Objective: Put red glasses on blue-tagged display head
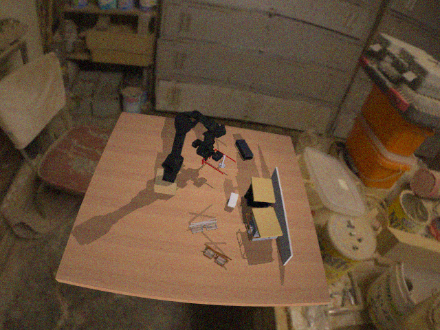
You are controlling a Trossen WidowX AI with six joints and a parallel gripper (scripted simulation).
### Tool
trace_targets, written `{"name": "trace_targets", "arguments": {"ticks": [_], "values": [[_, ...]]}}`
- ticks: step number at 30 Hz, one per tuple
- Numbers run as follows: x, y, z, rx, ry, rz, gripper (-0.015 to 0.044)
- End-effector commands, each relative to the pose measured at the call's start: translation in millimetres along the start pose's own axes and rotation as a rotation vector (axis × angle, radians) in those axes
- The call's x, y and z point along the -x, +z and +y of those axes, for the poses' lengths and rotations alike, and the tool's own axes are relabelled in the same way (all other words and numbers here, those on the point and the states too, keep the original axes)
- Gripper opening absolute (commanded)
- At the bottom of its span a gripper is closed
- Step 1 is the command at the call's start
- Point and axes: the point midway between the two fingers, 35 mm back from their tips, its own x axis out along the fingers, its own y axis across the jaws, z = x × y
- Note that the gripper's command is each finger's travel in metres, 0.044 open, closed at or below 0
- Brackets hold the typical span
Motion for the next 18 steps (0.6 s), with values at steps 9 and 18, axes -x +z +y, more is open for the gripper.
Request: {"name": "trace_targets", "arguments": {"ticks": [9,18], "values": [[-1.0,-0.7,0.3,-0.004,0.003,-0.005,0.0],[-1.0,-4.5,0.4,-0.004,0.003,-0.005,0.0]]}}
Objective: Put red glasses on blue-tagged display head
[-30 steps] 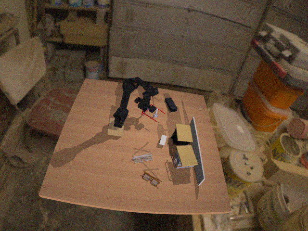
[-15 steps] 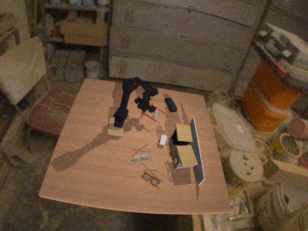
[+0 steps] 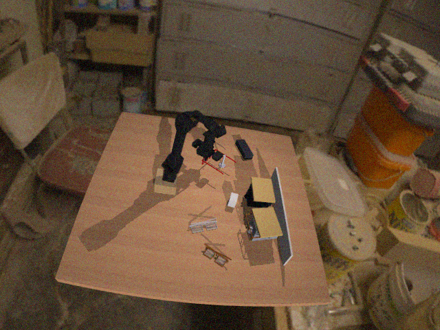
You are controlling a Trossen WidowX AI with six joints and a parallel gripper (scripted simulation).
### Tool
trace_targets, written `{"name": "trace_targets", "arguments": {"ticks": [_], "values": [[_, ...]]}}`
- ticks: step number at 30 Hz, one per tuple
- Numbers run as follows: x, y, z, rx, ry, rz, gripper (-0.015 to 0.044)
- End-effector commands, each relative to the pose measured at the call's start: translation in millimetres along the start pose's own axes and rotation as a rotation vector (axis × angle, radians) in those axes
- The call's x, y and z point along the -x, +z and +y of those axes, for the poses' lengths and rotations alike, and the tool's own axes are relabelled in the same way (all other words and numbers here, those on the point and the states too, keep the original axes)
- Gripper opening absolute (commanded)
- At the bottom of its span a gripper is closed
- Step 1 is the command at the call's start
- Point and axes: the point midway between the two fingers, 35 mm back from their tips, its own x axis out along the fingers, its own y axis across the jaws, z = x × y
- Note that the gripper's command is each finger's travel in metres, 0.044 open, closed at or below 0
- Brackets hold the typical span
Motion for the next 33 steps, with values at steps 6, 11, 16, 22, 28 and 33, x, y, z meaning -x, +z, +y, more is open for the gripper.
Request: {"name": "trace_targets", "arguments": {"ticks": [6,11,16,22,28,33], "values": [[0,-7,1,-0.004,0.004,0.0,0.0],[9,-9,1,-0.004,0.004,0.001,0.0],[35,-11,1,-0.004,0.003,0.001,0.0],[61,-11,1,-0.004,0.003,0.001,0.0],[63,-10,1,0.012,0.037,0.002,0.0],[73,-5,4,0.082,0.185,0.009,0.0]]}}
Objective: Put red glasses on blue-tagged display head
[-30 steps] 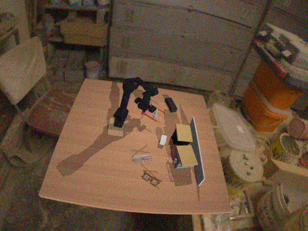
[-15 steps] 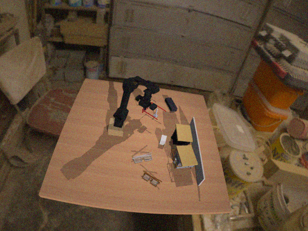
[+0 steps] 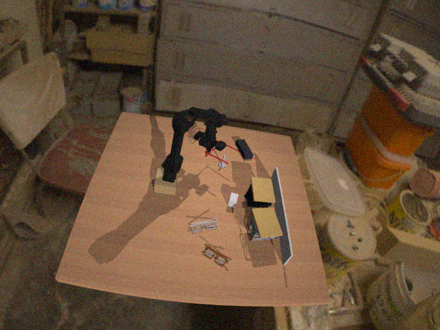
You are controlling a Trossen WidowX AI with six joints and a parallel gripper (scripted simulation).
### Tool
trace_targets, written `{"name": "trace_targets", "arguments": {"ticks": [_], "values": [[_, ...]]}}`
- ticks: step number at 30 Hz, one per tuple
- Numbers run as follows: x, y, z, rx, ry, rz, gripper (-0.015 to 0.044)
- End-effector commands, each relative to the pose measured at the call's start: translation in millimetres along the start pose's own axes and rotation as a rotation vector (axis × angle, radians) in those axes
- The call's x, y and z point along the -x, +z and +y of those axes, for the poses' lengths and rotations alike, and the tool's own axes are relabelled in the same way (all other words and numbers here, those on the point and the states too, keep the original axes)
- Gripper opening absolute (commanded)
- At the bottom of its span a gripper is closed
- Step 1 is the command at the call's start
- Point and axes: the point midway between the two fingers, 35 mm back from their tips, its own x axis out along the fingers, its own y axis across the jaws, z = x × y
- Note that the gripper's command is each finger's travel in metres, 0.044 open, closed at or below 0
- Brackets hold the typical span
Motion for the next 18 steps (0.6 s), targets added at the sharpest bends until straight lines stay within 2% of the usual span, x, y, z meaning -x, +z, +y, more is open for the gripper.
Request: {"name": "trace_targets", "arguments": {"ticks": [1,18], "values": [[13,5,3,0.06,0.133,0.016,0.0],[76,16,18,0.264,0.684,0.124,0.0]]}}
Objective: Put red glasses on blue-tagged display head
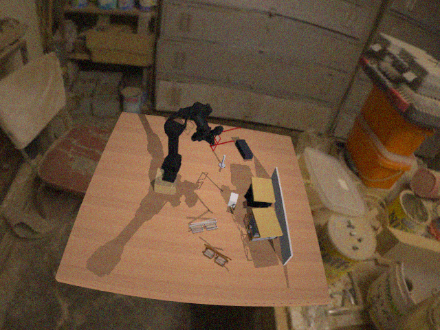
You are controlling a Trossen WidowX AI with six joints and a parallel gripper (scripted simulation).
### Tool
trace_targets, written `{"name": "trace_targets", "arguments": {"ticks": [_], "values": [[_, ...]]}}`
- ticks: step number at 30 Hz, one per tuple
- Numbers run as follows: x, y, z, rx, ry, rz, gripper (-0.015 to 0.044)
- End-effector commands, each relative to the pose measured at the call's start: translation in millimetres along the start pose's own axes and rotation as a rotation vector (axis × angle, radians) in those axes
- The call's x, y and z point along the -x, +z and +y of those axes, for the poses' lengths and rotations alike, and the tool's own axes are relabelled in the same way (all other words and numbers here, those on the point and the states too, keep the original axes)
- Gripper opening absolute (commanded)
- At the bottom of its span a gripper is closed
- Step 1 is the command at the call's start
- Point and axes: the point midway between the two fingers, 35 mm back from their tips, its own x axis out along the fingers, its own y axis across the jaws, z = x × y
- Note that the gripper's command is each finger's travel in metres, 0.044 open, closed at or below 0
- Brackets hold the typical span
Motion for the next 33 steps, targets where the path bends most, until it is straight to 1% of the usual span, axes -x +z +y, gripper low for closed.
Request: {"name": "trace_targets", "arguments": {"ticks": [1,4,5,33], "values": [[12.0,4.5,9.8,0.04,0.122,0.024,0.0],[12.0,4.5,9.8,0.04,0.122,0.024,0.0],[8.7,1.2,6.6,0.02,0.075,0.021,0.0003],[8.7,1.2,6.6,0.02,0.075,0.021,0.0]]}}
